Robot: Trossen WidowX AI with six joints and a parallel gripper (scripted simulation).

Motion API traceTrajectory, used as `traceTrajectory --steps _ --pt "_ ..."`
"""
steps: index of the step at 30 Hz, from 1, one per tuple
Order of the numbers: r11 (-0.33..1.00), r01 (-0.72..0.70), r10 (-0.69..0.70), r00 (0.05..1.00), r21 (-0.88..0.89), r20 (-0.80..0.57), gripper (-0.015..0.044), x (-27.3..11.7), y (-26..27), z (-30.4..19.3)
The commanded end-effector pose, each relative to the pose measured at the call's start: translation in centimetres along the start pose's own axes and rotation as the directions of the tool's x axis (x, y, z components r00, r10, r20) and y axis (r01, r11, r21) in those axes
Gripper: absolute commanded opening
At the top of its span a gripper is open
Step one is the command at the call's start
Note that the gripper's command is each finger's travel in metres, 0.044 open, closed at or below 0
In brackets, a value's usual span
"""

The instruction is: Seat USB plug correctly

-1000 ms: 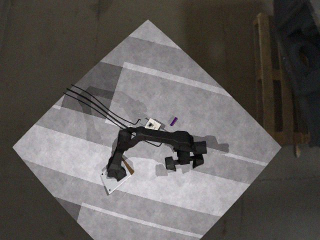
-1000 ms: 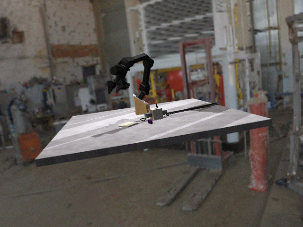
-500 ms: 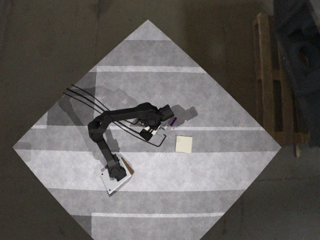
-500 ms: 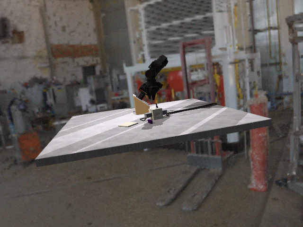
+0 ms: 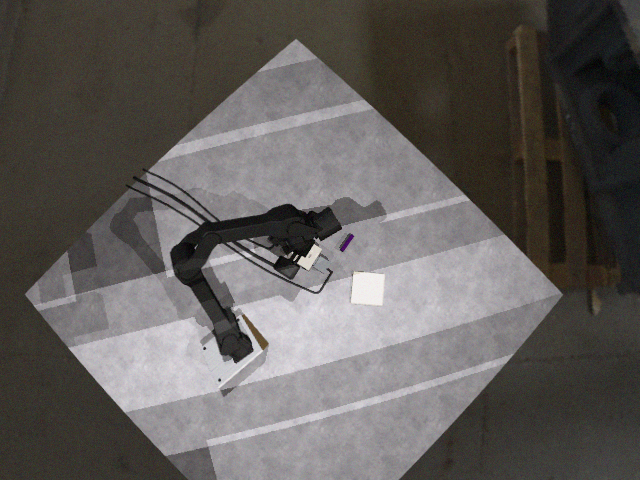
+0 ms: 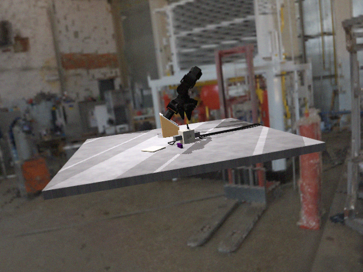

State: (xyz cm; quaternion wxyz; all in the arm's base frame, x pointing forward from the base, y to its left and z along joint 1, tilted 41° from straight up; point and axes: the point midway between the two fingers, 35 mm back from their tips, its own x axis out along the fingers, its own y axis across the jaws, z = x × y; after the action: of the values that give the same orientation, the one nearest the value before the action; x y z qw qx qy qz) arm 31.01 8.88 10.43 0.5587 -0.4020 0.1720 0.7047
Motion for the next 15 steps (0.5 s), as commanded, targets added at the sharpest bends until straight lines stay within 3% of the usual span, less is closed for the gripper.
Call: traceTrajectory --steps 1,15 --pt "1.0 -0.003 0.003 1.0 -0.002 0.007 0.044 0.4 0.2 0.1" --pt "1.0 -0.002 0.002 1.0 -0.003 0.007 0.044 1.8 0.2 0.2"
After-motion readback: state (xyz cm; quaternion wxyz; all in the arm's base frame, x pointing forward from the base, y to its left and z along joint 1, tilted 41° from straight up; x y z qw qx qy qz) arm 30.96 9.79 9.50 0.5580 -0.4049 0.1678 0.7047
